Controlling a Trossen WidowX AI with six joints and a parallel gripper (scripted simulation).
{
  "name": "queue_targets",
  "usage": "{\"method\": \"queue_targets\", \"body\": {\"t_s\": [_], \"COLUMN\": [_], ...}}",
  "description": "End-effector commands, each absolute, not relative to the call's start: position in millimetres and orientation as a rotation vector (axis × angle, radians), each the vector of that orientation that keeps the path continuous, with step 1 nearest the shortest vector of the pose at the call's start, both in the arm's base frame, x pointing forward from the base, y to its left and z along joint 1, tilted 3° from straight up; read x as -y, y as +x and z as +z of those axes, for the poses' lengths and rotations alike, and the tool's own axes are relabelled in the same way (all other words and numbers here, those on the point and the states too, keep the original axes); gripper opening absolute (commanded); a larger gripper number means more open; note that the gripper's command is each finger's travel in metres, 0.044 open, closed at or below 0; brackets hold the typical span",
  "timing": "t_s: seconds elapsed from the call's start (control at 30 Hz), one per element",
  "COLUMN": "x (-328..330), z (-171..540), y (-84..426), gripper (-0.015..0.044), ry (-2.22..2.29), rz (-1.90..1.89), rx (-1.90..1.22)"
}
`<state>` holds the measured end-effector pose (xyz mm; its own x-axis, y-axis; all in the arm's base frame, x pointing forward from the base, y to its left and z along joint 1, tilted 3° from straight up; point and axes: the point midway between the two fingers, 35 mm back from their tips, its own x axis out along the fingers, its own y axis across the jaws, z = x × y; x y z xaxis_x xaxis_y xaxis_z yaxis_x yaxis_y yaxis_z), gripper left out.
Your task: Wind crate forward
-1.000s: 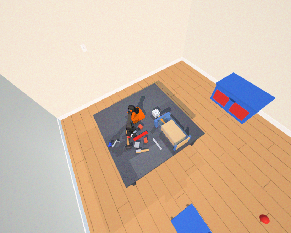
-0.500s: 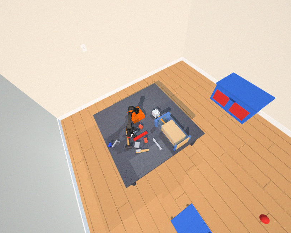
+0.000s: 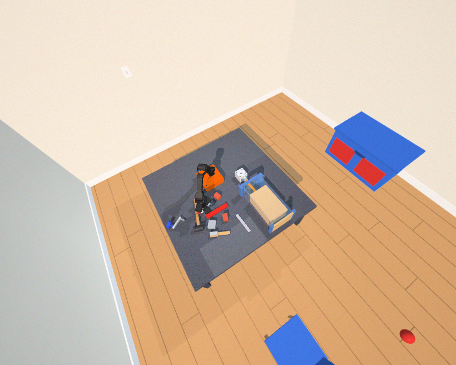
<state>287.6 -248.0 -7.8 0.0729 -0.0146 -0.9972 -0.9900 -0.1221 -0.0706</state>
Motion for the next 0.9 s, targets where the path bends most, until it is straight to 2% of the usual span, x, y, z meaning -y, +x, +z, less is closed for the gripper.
{"method": "queue_targets", "body": {"t_s": [0.0, 0.13, 0.2, 0.37, 0.6, 0.87], "x": [248, 248, 248, 249, 248, 245], "z": [-8, -8, -8, 3, 108, 112], "y": [288, 288, 288, 288, 280, 280], "gripper": [0.0059, 0.0032, 0.0000, 0.0000, 0.0000, 0.0000], "ry": [-1.346, -1.346, -1.346, -1.341, -1.296, -1.296], "rz": [1.235, 1.235, 1.235, 1.238, 1.271, 1.274], "rx": [-1.110, -1.110, -1.110, -1.105, -1.063, -1.061]}}
